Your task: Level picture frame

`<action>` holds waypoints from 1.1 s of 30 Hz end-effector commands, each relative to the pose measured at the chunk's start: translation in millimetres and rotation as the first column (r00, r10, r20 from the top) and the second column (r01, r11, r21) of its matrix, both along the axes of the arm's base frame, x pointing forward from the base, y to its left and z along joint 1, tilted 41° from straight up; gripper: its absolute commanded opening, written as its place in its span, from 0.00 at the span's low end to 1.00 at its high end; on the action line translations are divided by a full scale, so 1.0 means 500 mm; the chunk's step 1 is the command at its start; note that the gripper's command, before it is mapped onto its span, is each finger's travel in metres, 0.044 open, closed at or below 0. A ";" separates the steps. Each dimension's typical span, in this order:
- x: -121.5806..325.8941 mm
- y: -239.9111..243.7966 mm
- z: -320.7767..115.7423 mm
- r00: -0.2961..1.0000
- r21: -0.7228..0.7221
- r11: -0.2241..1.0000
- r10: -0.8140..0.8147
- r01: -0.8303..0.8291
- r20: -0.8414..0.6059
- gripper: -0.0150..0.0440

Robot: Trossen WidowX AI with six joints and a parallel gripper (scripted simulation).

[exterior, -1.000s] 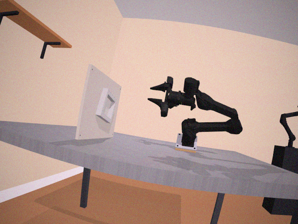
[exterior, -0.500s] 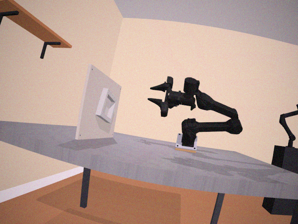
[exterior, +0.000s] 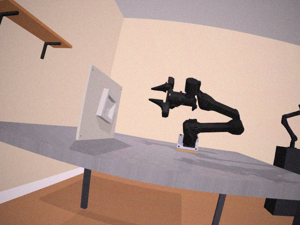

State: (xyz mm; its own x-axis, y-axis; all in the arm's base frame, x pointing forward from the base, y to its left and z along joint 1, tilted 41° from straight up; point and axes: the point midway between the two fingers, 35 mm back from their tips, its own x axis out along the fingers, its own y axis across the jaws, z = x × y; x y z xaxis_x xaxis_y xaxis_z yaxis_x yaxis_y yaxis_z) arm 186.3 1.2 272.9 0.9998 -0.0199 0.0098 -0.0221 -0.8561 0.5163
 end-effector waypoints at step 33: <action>0.142 0.044 -0.055 1.000 -0.144 0.990 0.003 -0.002 0.002 0.69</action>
State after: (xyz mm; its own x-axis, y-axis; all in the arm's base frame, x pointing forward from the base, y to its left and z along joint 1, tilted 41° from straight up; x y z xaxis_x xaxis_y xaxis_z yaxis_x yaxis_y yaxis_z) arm 254.6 23.8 244.0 0.9999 -0.0100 0.0122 -0.0154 -0.7757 0.6309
